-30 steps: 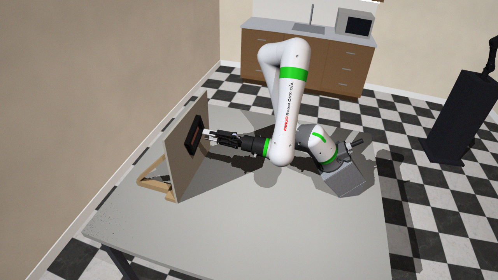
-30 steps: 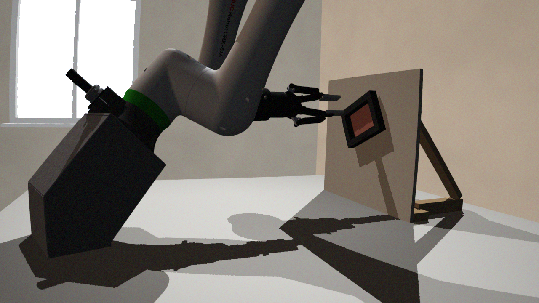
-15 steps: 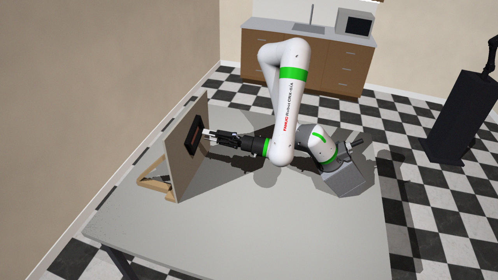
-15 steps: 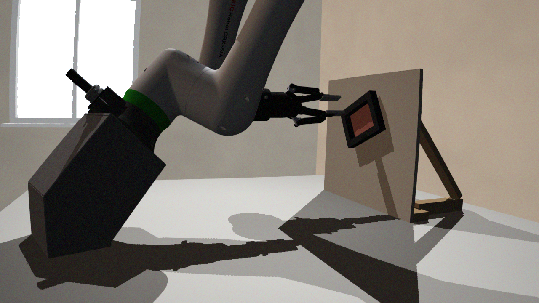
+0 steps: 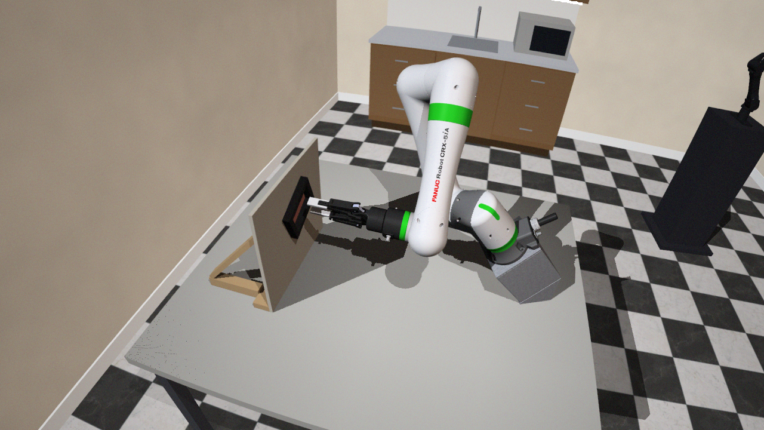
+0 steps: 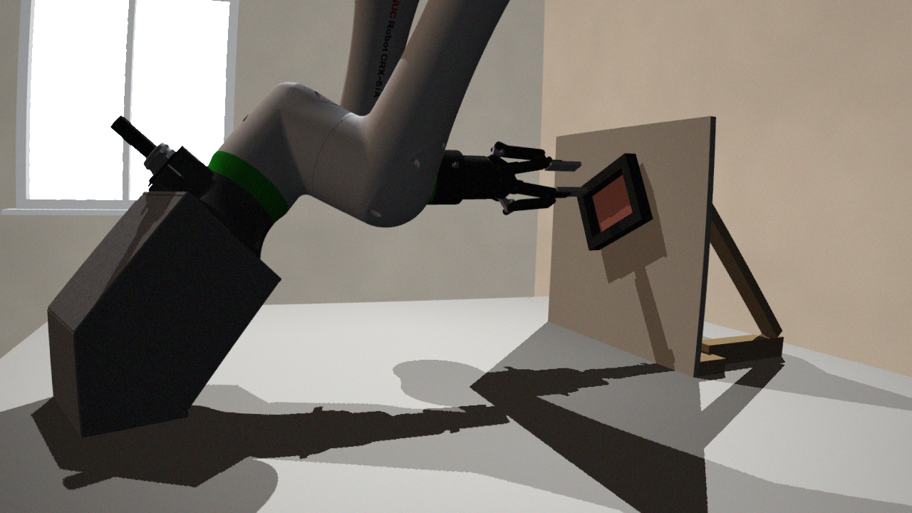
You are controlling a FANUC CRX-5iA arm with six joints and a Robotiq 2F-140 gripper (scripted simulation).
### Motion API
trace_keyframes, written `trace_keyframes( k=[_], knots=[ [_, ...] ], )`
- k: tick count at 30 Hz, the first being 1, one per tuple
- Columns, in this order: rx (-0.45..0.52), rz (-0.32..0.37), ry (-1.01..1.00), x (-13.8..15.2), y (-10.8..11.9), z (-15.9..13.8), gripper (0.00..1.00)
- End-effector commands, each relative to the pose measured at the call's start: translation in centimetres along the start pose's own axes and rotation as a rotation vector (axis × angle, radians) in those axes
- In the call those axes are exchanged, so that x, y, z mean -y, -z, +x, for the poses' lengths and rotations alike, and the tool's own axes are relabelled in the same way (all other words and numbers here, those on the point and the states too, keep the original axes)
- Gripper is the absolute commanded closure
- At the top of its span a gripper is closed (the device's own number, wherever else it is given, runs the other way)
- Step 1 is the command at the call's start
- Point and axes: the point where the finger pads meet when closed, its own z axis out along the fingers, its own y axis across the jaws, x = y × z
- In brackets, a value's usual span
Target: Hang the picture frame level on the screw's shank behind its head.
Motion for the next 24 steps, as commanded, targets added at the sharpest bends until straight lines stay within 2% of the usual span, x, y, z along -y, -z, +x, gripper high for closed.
trace_keyframes(
  k=[1, 24],
  knots=[
    [0.0, 0.0, 0.0, 0.0, -0.2, 0.0, 0.71],
    [0.0, 0.0, 0.0, 0.0, -3.6, 0.0, 0.71]
  ],
)
